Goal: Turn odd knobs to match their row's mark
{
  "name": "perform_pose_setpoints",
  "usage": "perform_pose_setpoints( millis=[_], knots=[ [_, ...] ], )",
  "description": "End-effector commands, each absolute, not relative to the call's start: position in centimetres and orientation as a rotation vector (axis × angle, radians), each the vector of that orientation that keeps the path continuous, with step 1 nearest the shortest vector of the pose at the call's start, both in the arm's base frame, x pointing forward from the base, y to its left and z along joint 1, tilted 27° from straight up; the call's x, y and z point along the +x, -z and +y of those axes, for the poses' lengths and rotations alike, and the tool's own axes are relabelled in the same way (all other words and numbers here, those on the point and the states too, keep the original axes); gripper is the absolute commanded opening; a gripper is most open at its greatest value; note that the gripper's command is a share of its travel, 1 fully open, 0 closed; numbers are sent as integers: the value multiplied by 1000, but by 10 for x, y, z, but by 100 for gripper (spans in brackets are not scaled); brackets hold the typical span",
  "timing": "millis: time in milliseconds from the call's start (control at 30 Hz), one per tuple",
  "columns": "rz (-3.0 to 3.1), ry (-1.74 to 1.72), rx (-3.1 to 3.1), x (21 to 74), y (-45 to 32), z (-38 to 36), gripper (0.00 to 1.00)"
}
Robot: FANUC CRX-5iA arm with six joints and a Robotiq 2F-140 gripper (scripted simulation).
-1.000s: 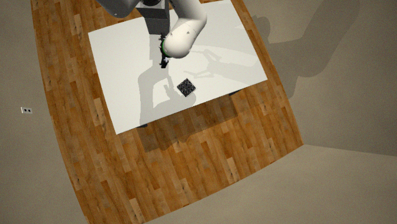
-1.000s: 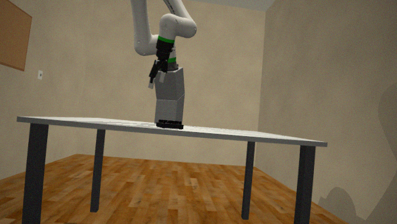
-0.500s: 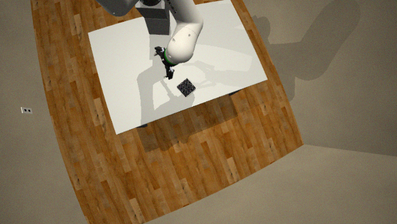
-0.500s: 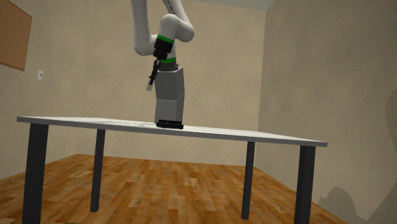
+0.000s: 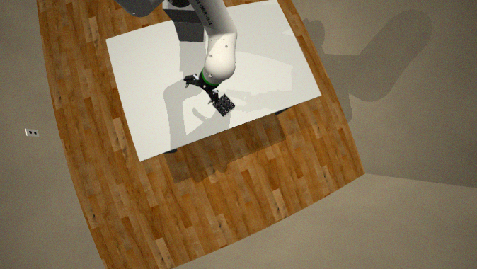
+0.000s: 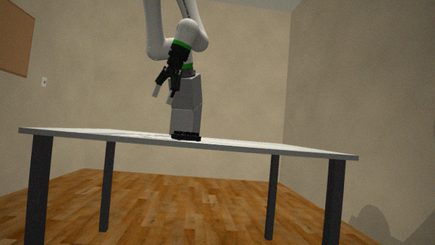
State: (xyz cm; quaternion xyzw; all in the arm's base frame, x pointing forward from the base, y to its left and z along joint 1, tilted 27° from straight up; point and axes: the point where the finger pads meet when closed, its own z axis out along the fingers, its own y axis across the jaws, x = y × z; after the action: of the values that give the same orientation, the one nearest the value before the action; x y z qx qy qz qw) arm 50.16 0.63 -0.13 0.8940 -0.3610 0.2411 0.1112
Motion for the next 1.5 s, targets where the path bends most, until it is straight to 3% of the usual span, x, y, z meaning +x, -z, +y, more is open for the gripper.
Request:
perform_pose_setpoints(
  millis=[0,567,1133,1467],
  knots=[
    [-843,-737,2694,520,4,14,100],
    [80,-724,2791,557,31,66,100],
    [981,-594,2658,540,83,124,100],
    [1045,-581,2640,537,88,128,100]
  ],
)
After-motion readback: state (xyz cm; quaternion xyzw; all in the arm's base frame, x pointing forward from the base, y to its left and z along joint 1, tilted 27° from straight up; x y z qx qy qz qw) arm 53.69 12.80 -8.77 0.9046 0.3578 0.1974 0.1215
